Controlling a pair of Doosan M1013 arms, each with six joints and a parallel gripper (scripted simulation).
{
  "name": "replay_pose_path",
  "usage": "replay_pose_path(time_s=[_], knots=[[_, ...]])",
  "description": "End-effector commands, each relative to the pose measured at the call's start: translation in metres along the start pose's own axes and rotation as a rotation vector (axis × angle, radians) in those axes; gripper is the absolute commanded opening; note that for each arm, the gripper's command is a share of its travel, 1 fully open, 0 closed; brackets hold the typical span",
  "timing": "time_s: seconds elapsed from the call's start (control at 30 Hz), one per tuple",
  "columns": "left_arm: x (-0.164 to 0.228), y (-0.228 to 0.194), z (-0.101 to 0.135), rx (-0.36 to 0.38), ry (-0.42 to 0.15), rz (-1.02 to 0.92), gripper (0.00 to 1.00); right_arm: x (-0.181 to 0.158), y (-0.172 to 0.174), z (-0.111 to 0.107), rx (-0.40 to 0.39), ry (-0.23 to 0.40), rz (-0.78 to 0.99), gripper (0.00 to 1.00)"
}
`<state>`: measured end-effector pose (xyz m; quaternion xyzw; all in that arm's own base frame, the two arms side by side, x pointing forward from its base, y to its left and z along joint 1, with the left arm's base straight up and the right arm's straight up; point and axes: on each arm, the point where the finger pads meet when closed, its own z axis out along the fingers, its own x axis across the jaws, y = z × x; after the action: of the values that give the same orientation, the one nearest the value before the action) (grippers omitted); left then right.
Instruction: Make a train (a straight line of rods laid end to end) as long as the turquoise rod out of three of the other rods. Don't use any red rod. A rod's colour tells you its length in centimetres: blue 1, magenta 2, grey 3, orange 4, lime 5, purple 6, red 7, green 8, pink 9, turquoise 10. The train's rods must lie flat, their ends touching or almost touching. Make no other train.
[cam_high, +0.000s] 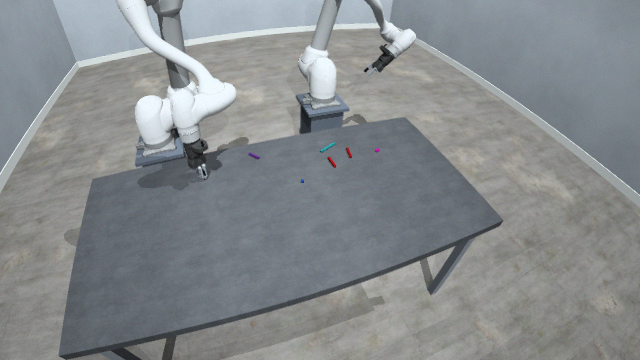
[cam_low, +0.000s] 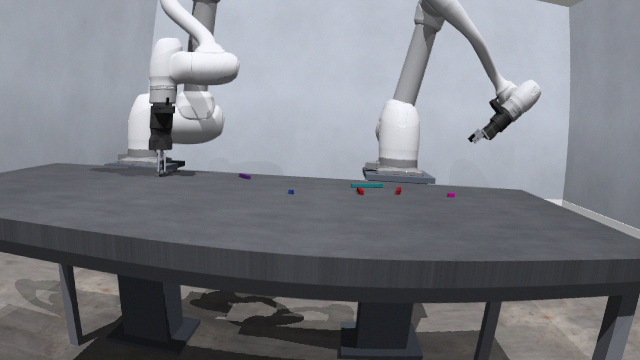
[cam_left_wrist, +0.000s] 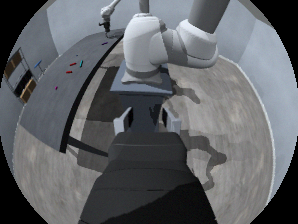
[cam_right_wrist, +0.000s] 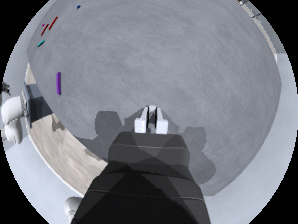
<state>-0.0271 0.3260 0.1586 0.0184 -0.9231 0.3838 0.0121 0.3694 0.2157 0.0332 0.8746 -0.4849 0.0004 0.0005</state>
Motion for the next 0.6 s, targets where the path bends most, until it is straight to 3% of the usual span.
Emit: replay_pose_path(time_s=[0.0, 0.23, 0.57], knots=[[0.003, -0.002, 0.002, -0.003, -0.001, -0.002, 1.0, 0.001, -0.002, -0.021, 0.004, -0.003, 0.0, 0.24], [0.003, -0.002, 0.002, -0.003, -0.001, -0.002, 1.0, 0.001, -0.002, -0.073, 0.004, -0.003, -0.001, 0.24], [0.003, -0.002, 0.002, -0.003, -0.001, -0.002, 1.0, 0.001, 0.0, -0.089, 0.002, -0.003, -0.001, 0.24]])
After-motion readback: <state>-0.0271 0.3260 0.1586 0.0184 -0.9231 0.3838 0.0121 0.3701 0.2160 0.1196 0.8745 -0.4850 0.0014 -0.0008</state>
